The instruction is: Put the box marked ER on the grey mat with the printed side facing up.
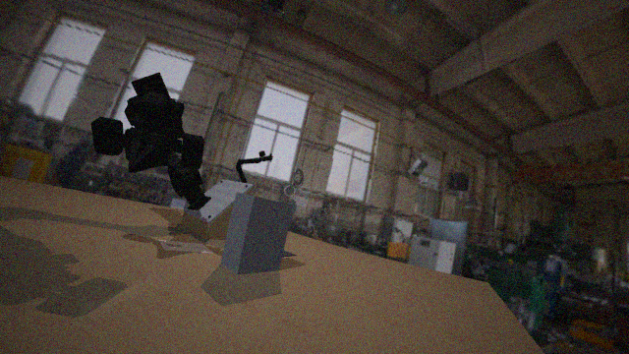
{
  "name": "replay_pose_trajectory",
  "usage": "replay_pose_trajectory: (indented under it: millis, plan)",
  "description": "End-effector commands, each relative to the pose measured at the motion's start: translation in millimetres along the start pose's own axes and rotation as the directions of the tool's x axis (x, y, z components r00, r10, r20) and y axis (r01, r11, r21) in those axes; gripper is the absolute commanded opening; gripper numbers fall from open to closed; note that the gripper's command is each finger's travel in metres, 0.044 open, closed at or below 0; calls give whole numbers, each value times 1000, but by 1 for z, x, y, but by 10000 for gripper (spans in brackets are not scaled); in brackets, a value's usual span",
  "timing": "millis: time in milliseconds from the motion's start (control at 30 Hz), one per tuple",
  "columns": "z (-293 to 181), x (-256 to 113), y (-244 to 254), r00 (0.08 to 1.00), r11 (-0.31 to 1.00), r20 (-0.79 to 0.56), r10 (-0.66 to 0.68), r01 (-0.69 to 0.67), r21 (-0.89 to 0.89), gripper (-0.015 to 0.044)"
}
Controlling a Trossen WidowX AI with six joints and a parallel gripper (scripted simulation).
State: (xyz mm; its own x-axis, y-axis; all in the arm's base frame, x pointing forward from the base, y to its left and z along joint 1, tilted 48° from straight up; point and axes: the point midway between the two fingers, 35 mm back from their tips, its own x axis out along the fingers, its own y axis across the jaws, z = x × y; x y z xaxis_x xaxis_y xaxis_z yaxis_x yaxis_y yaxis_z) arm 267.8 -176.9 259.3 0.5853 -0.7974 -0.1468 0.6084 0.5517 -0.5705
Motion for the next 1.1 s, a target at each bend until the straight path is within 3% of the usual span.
replay_pose_trajectory:
  millis: [0, 1067]
  plan:
    - [0, -1, 23, 998, 999, -29, 49, -49, -17, 0]
    - [-21, -57, 173, 946, 904, -193, 261, -309, -295, 0]
